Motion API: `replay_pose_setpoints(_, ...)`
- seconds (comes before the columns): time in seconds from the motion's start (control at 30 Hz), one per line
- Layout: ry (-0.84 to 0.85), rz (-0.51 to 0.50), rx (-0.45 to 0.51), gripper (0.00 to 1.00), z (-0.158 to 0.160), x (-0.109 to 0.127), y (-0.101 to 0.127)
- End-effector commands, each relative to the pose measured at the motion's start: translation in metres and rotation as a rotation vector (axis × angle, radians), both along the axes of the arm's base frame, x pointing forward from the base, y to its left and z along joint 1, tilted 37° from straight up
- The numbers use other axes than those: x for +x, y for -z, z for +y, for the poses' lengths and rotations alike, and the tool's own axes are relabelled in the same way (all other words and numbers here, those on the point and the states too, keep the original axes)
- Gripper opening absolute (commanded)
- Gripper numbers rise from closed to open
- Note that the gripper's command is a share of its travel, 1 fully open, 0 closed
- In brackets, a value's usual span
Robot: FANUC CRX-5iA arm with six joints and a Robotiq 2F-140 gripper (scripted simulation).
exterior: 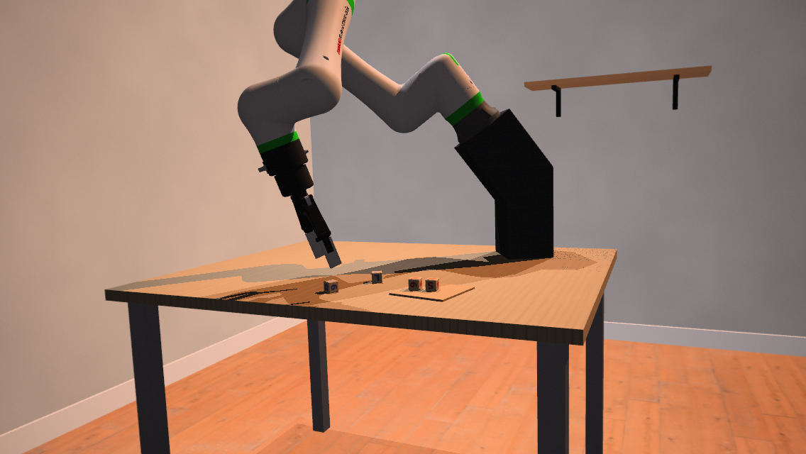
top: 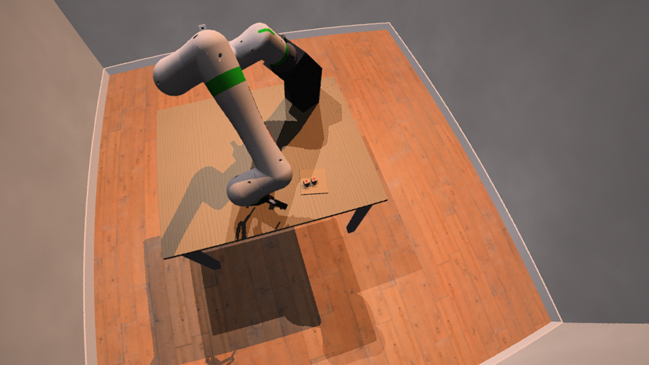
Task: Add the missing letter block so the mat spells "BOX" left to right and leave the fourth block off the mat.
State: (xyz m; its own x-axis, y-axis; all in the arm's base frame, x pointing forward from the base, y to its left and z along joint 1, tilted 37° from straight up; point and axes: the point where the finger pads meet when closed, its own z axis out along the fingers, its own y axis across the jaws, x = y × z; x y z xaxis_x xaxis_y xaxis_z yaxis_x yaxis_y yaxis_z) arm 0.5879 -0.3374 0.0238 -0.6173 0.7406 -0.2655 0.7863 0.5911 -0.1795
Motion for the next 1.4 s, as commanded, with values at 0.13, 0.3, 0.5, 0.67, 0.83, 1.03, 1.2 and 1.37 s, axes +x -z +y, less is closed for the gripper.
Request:
replay_pose_setpoints(0.13,0.000,0.000,0.000,1.00,0.000,0.000,0.000)
replay_pose_setpoints(0.3,-0.087,-0.019,-0.128,1.00,0.002,-0.009,-0.024)
replay_pose_setpoints(0.5,-0.171,-0.042,-0.209,1.00,0.014,-0.013,-0.039)
replay_pose_setpoints(0.67,-0.239,-0.061,-0.257,1.00,0.027,-0.015,-0.047)
replay_pose_setpoints(0.83,-0.308,-0.080,-0.293,1.00,0.044,-0.017,-0.051)
replay_pose_setpoints(1.03,-0.323,-0.084,-0.300,1.00,0.048,-0.018,-0.052)
replay_pose_setpoints(1.2,-0.323,-0.084,-0.300,1.00,0.048,-0.018,-0.052)
replay_pose_setpoints(1.37,-0.323,-0.084,-0.300,1.00,0.048,-0.018,-0.052)
